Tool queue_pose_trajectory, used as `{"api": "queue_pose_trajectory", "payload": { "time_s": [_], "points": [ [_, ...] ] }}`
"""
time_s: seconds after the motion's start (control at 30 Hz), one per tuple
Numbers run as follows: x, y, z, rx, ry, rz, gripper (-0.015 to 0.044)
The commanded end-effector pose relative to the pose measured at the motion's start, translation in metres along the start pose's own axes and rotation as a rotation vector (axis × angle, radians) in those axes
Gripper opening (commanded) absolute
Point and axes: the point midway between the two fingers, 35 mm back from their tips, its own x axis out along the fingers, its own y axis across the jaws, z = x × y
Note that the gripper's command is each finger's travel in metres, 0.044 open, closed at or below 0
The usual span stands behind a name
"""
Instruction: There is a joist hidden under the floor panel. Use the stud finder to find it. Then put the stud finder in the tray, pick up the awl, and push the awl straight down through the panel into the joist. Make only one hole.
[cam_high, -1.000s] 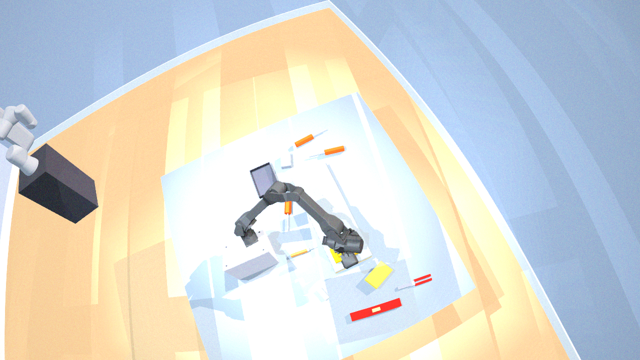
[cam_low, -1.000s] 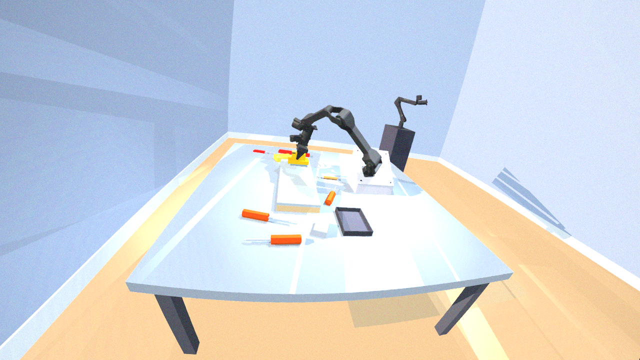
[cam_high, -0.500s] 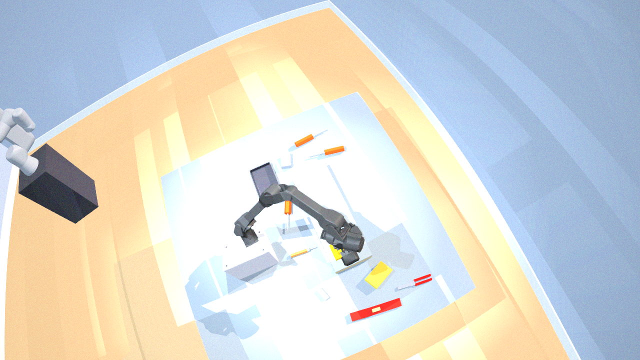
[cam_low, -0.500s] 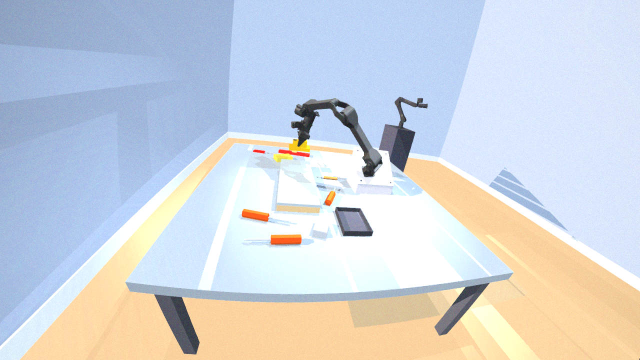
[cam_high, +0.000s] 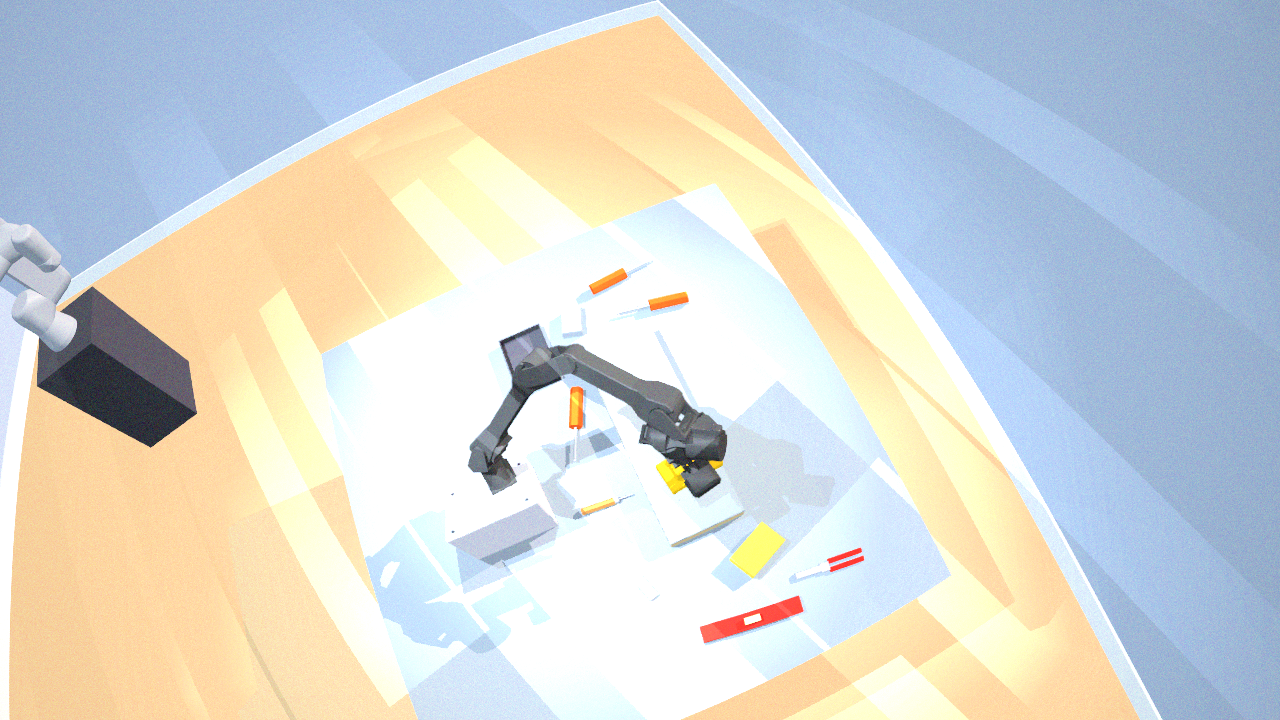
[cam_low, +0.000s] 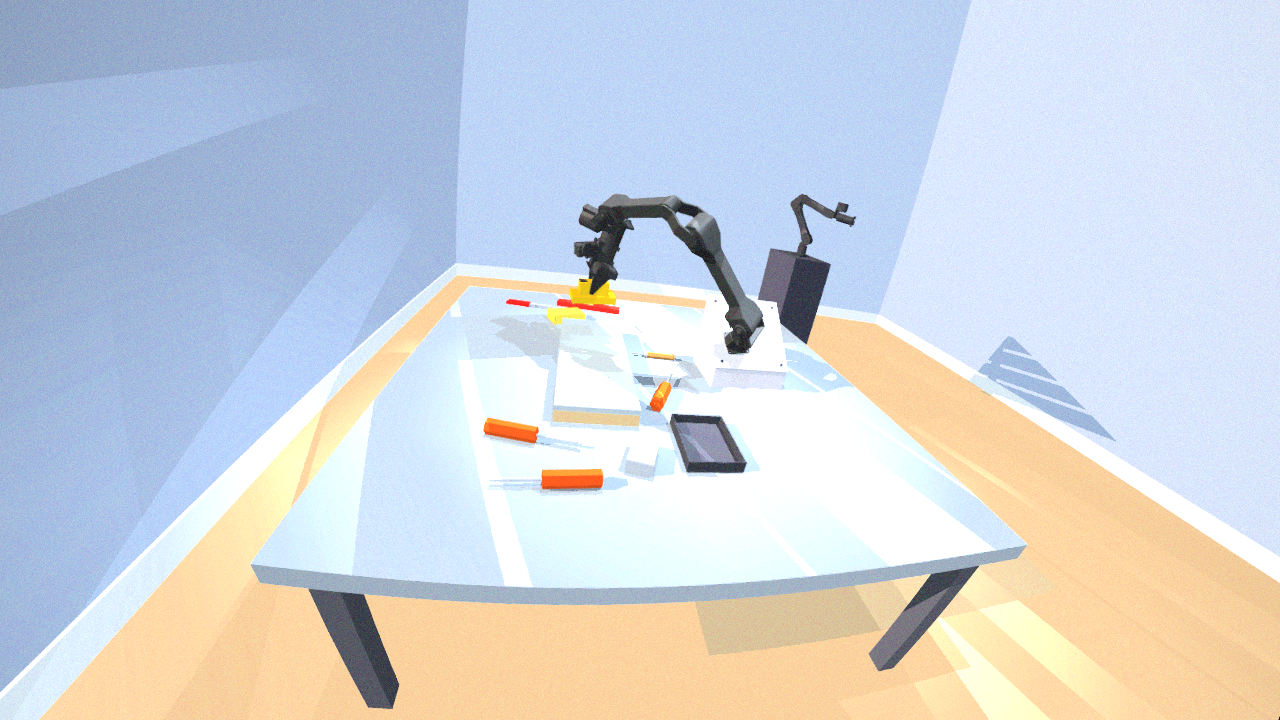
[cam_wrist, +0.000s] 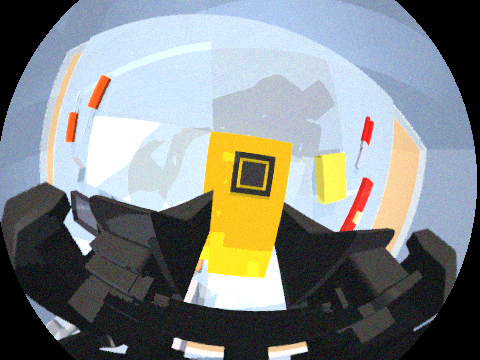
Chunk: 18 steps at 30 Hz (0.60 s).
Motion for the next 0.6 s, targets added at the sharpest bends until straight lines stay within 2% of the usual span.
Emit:
{"api": "queue_pose_trajectory", "payload": {
  "time_s": [0.0,0.57],
  "points": [
    [-0.004,0.028,0.015,-0.076,-0.010,-0.005,0.0000],
    [0.001,0.156,0.040,-0.362,-0.001,0.021,0.0000]
  ]
}}
